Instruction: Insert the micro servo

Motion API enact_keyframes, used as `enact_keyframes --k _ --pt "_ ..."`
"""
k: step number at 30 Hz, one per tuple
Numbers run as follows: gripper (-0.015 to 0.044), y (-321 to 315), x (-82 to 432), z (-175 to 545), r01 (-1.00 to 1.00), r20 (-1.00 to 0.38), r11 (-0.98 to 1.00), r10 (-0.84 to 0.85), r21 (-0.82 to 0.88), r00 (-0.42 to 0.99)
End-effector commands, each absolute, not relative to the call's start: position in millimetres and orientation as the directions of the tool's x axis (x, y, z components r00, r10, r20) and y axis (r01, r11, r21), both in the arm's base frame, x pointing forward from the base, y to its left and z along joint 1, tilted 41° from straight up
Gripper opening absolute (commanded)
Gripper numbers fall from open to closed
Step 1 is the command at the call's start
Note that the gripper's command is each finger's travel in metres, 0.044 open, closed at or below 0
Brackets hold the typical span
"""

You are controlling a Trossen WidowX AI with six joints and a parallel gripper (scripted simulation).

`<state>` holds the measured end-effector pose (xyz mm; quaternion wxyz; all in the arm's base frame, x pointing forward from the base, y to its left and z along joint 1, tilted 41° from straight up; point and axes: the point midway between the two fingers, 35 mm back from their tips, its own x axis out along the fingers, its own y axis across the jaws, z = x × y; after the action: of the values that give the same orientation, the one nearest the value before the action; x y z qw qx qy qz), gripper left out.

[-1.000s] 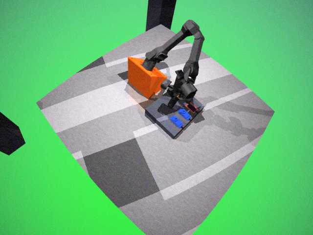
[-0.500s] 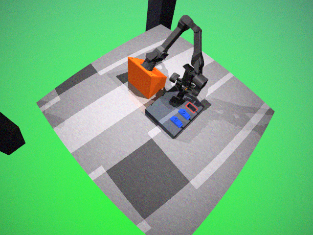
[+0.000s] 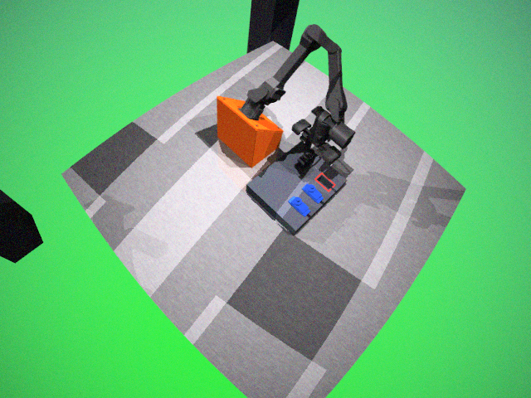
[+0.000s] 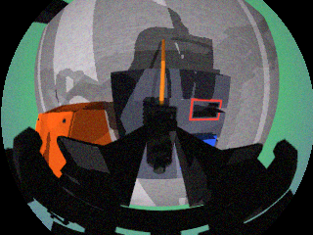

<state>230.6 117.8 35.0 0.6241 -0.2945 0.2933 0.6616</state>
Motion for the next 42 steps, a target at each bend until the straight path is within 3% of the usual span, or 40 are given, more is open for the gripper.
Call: enact_keyframes --k 1,12,23,39,42 --pt "0.0 118.2 230.6 35.8 -0.989 -0.754 0.074 0.655 0.127 -0.048" --pt "0.0 118.2 230.6 35.8 -0.866 -0.754 0.35 0.655 0.358 -0.048" --pt "0.0 118.1 230.6 35.8 -0.617 -0.754 0.575 0.655 0.538 -0.048" --pt "0.0 118.1 230.6 35.8 -0.114 -0.754 0.747 0.655 0.655 -0.048" --pt "0.0 118.1 230.6 35.8 -0.09 -0.754 0.749 0.655 0.656 -0.048"
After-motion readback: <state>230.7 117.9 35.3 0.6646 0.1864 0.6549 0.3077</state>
